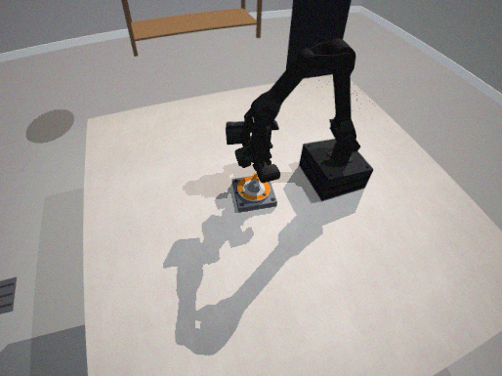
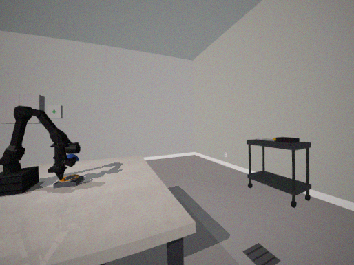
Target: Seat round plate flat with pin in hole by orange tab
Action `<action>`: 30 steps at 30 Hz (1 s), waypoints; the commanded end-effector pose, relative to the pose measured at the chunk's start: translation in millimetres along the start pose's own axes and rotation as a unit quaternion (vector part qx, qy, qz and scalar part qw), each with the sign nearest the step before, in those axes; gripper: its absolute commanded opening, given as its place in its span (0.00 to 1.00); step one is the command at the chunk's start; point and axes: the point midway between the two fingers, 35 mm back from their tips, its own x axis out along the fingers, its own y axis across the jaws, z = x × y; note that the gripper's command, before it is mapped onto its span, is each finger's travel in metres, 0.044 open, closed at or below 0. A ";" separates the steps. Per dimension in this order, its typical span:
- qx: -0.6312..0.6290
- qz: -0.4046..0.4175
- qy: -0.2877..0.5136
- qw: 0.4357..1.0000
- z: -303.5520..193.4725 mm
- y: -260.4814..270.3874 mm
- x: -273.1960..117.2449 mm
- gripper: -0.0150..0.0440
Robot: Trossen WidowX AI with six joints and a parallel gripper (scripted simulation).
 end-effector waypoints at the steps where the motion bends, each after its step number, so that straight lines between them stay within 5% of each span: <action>1: -0.001 -0.002 -0.002 1.000 6.0 -4.5 -0.2 0.25; 30: -0.001 -0.002 -0.004 1.000 37.6 -11.0 -2.8 0.25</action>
